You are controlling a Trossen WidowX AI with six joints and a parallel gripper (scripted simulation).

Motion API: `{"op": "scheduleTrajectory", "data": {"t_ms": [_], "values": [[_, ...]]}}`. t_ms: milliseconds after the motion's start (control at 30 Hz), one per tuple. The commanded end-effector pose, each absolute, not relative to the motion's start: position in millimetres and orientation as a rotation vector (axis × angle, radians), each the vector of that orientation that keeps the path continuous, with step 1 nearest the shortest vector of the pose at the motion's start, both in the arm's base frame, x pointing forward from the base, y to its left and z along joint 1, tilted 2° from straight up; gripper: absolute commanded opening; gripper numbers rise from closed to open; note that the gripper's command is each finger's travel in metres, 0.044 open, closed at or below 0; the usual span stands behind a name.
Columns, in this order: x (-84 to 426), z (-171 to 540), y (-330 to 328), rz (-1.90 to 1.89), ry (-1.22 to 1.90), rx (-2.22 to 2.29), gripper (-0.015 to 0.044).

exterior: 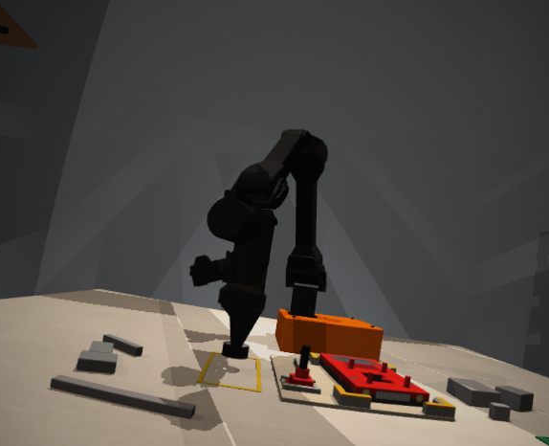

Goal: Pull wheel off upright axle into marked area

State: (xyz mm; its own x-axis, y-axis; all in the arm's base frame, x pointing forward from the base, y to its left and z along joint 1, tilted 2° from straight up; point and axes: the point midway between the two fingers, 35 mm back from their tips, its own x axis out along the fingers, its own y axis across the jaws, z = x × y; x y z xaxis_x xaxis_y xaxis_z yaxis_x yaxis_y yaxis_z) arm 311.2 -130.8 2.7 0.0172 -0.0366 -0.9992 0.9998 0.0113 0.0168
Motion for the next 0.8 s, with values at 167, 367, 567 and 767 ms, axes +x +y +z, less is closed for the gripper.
{"op": "scheduleTrajectory", "data": {"t_ms": [167,367,567,767], "values": [[307,-22,-130,-1.205,1.181,1.176,0.0000],[308,-18,-130,-1.209,1.182,1.182,0.0157],[308,-13,-130,-1.209,1.182,1.181,0.0300],[308,34,-128,-1.205,1.181,1.177,0.0300]]}}
